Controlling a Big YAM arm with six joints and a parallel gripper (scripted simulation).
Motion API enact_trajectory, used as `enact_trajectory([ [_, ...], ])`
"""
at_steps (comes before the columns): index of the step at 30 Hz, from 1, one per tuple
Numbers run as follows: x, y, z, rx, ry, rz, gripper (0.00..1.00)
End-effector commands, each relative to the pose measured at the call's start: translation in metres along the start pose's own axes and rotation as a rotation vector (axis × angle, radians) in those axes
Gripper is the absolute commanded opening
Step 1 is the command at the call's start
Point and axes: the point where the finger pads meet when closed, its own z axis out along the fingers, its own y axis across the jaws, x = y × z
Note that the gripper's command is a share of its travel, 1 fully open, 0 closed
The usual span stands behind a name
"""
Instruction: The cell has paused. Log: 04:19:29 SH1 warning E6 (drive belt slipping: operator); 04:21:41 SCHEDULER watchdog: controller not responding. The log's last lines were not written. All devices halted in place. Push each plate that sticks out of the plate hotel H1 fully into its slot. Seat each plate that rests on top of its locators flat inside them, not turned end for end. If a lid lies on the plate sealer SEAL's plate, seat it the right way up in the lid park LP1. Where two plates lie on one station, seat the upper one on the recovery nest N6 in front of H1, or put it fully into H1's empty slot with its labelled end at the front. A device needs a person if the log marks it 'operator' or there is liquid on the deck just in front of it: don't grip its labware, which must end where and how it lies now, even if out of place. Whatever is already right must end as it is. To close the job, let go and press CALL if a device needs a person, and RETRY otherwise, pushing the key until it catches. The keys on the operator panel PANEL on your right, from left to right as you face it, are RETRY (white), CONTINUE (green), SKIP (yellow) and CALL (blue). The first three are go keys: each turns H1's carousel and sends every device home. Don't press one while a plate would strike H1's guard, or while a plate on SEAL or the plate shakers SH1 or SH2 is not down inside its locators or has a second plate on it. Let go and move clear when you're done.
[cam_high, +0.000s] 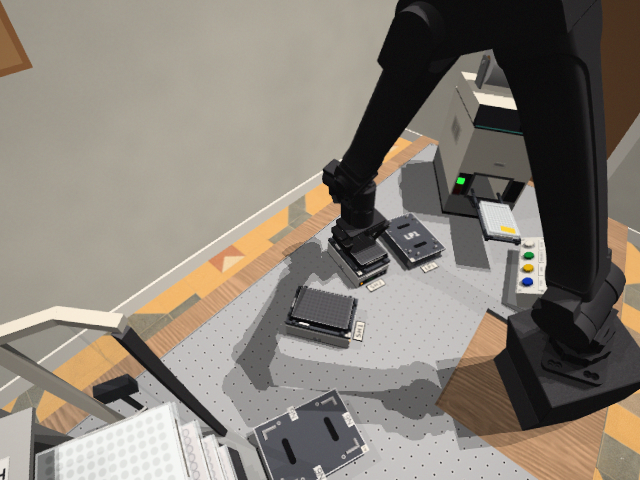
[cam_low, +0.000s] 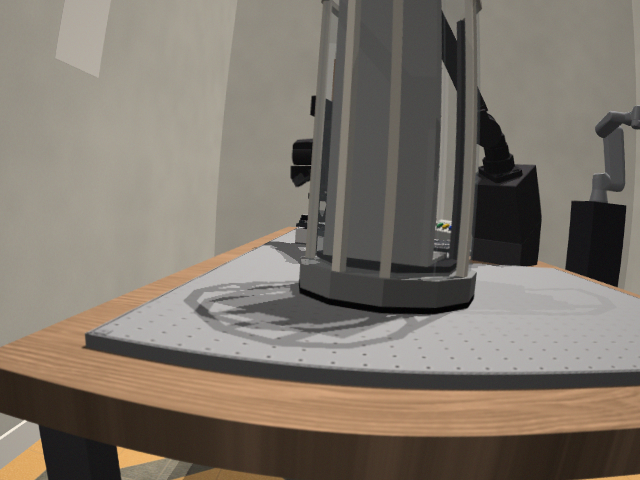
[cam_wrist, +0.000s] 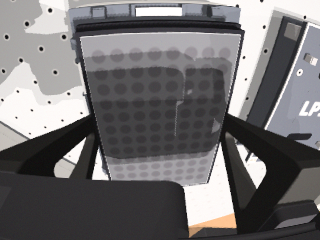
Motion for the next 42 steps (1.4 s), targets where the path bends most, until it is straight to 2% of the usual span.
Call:
enact_trajectory([
  [1, -0.0063, 0.0039, -0.0003, 0.000, -0.019, 0.004, 0.84],
  [42, -0.0135, 0.0076, 0.0060, -0.002, -0.021, 0.002, 0.84],
])
